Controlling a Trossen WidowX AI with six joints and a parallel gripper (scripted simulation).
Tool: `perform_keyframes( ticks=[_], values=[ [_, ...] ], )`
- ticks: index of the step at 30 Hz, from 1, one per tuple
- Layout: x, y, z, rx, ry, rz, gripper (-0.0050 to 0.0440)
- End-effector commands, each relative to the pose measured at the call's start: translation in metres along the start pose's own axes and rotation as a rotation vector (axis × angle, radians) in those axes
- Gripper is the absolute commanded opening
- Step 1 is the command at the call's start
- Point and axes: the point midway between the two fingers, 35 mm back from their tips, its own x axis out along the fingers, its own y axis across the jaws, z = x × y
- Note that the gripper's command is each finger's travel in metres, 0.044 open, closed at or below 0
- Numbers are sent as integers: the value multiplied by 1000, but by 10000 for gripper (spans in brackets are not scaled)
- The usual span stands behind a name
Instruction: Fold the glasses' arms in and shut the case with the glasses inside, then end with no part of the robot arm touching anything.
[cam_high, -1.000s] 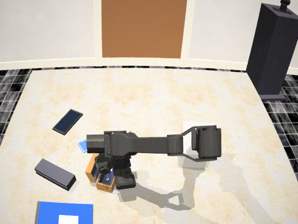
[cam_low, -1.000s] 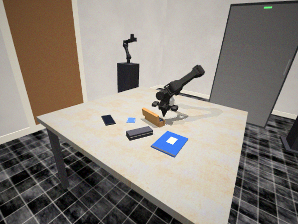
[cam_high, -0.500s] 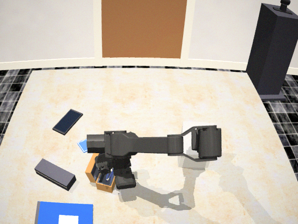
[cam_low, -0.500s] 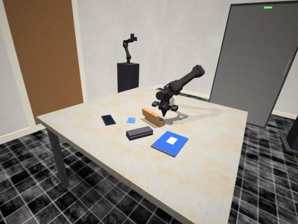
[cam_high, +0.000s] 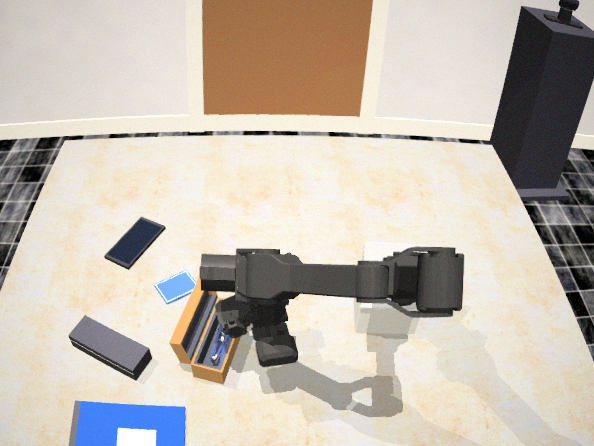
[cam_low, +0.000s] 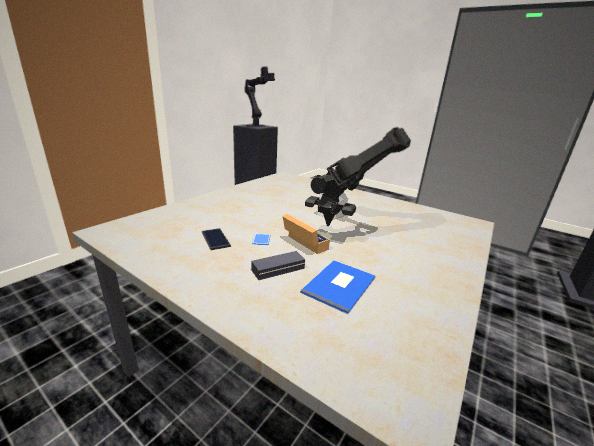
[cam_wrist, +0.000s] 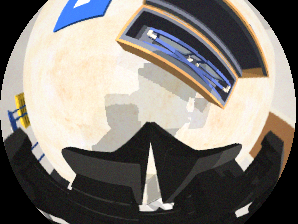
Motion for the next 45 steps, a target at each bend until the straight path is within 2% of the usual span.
perform_keyframes(
  ticks=[1, 4, 13, 40, 45],
  values=[
    [-35, -2, 4, -30, -34, -11, 0],
    [-44, 0, -3, -8, -13, -1, 0],
    [-44, -3, -3, 41, -13, -1, 0],
    [-44, -54, -4, 879, -13, 5, 0],
    [-44, -55, -5, 901, -13, 5, 0]
  ],
)
